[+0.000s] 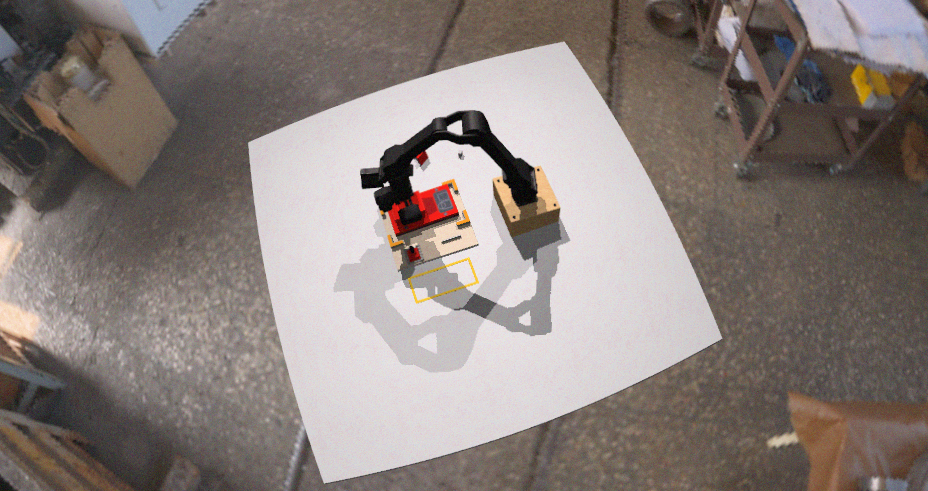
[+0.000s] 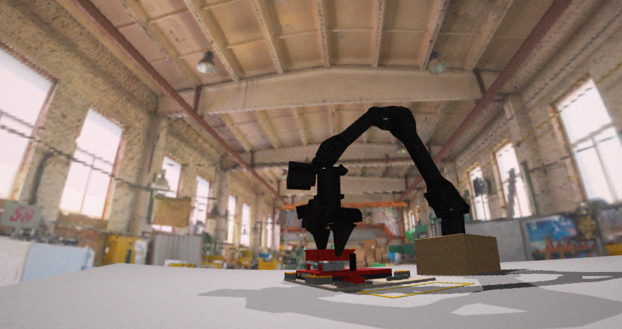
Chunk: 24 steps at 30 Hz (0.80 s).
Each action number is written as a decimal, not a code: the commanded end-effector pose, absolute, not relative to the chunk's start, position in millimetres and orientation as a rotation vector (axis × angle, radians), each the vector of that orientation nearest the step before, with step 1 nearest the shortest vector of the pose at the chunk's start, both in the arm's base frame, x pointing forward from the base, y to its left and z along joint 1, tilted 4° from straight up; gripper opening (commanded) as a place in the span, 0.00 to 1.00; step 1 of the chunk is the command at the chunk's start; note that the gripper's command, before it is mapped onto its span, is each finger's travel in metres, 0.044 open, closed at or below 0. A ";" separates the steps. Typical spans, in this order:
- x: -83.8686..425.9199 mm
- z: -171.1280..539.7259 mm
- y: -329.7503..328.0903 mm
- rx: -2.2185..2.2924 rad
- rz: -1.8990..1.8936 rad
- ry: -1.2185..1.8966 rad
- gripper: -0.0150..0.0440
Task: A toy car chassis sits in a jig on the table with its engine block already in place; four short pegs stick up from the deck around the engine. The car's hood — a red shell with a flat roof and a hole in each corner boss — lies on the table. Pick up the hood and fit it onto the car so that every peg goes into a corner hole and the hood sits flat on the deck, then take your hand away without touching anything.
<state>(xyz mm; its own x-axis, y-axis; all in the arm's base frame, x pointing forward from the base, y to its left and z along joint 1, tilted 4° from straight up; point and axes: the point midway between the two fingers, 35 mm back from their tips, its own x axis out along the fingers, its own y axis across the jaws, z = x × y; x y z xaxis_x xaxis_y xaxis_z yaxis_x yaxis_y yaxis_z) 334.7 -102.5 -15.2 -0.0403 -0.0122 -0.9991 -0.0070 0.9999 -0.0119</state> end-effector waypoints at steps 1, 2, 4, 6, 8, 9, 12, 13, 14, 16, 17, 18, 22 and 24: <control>335.0 -15.0 -103.0 -0.020 -0.005 1.609 0.25; 335.0 -15.0 -103.0 -0.020 -0.005 1.609 0.25; 335.0 -15.0 -103.0 -0.020 -0.005 1.609 0.25; 335.0 -15.2 -103.0 -0.020 -0.005 1.609 0.25; 335.0 -15.8 -103.0 -0.020 -0.005 1.609 0.25; 335.0 -16.2 -103.0 -0.020 -0.005 1.609 0.25; 334.9 -17.7 -103.0 -0.020 -0.005 1.609 0.25; 334.9 -18.2 -103.0 -0.020 -0.005 1.609 0.25; 334.9 -18.7 -103.0 -0.020 -0.005 1.609 0.25; 334.8 -19.8 -103.0 -0.020 -0.005 1.609 0.25; 334.8 -20.3 -103.0 -0.020 -0.005 1.609 0.25; 334.8 -20.8 -103.0 -0.020 -0.005 1.610 0.25; 334.7 -22.9 -102.9 -0.020 -0.005 1.610 0.25; 334.6 -23.9 -102.9 -0.020 -0.005 1.610 0.25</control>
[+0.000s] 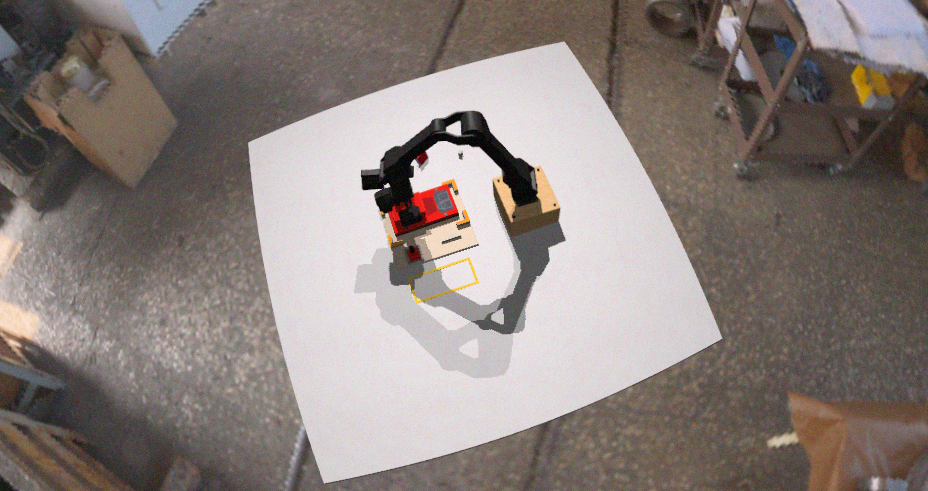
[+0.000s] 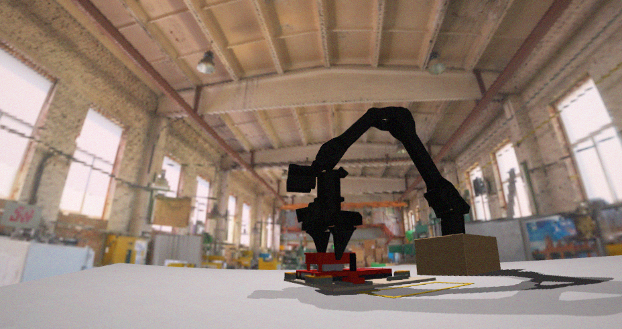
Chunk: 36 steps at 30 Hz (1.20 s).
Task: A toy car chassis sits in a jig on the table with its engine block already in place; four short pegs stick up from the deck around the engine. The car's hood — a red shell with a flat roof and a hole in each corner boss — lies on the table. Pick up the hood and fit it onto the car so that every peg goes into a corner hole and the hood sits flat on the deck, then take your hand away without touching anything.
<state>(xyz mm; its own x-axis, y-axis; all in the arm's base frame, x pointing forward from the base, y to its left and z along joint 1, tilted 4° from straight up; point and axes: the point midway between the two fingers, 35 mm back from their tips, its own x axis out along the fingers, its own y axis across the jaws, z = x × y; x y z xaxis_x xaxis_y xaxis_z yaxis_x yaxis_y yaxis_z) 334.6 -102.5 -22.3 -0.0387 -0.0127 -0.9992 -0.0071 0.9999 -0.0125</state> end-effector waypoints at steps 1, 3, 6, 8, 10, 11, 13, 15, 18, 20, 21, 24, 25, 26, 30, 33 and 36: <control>334.6 -24.4 -102.9 -0.020 -0.005 1.610 0.25; 334.5 -25.4 -102.9 -0.020 -0.005 1.610 0.25; 334.4 -26.8 -102.9 -0.020 -0.005 1.610 0.25; 334.4 -27.8 -102.9 -0.020 -0.005 1.610 0.25; 334.4 -28.7 -102.9 -0.020 -0.005 1.610 0.25; 334.3 -29.1 -102.9 -0.020 -0.005 1.610 0.25; 334.3 -30.1 -103.0 -0.020 -0.005 1.610 0.25; 334.2 -31.0 -103.0 -0.020 -0.005 1.610 0.25; 334.2 -32.4 -103.0 -0.020 -0.005 1.610 0.25; 334.1 -33.3 -103.0 -0.020 -0.005 1.610 0.25; 334.1 -33.8 -103.0 -0.020 -0.005 1.610 0.25; 334.0 -34.6 -102.9 -0.020 -0.005 1.610 0.25; 334.0 -34.3 -102.9 -0.019 -0.006 1.610 0.25; 334.0 -33.9 -102.8 -0.018 -0.006 1.610 0.25; 333.8 -33.9 -102.6 -0.017 -0.006 1.611 0.30; 333.8 -33.9 -102.6 -0.017 -0.006 1.611 0.43; 333.8 -33.9 -102.6 -0.017 -0.006 1.611 0.57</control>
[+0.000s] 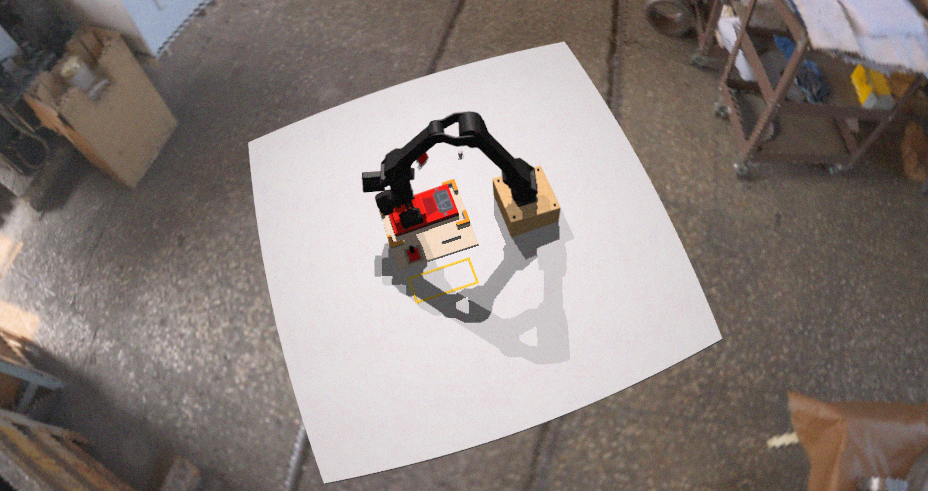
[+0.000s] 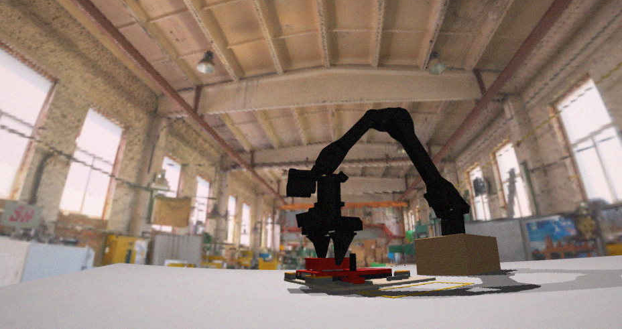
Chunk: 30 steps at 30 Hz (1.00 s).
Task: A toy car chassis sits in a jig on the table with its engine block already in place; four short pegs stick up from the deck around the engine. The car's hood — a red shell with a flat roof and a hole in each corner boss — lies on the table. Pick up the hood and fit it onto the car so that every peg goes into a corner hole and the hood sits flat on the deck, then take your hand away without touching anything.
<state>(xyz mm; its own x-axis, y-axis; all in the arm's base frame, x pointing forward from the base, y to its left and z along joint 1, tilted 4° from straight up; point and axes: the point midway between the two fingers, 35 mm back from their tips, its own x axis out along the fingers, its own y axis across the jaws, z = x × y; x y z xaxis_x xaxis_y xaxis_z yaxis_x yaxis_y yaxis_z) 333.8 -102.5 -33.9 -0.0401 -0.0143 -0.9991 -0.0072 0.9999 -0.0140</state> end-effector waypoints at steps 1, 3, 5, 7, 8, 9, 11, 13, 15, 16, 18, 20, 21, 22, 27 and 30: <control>333.8 -33.9 -102.6 -0.017 -0.006 1.611 0.61; 333.8 -33.9 -102.6 -0.017 -0.006 1.611 0.70; 333.8 -33.9 -102.6 -0.017 -0.006 1.611 0.79; 333.8 -33.9 -102.6 -0.017 -0.006 1.611 0.88; 333.8 -33.9 -102.6 -0.017 -0.006 1.611 0.92; 333.8 -33.9 -102.6 -0.017 -0.006 1.611 0.97; 333.8 -33.9 -102.6 -0.017 -0.006 1.611 1.00; 334.9 -26.9 -102.7 -0.016 -0.005 1.611 1.00; 336.7 -12.2 -102.9 -0.015 -0.005 1.611 1.00; 337.5 -1.3 -102.9 -0.015 -0.004 1.612 1.00; 338.1 20.4 -102.6 -0.014 -0.003 1.612 1.00; 337.5 36.3 -102.2 -0.013 -0.002 1.613 1.00; 337.4 38.4 -102.1 -0.013 -0.002 1.613 1.00; 337.4 38.4 -102.1 -0.013 -0.002 1.613 1.00; 337.4 38.4 -102.1 -0.013 -0.002 1.613 1.00; 337.4 38.4 -102.1 -0.013 -0.002 1.613 1.00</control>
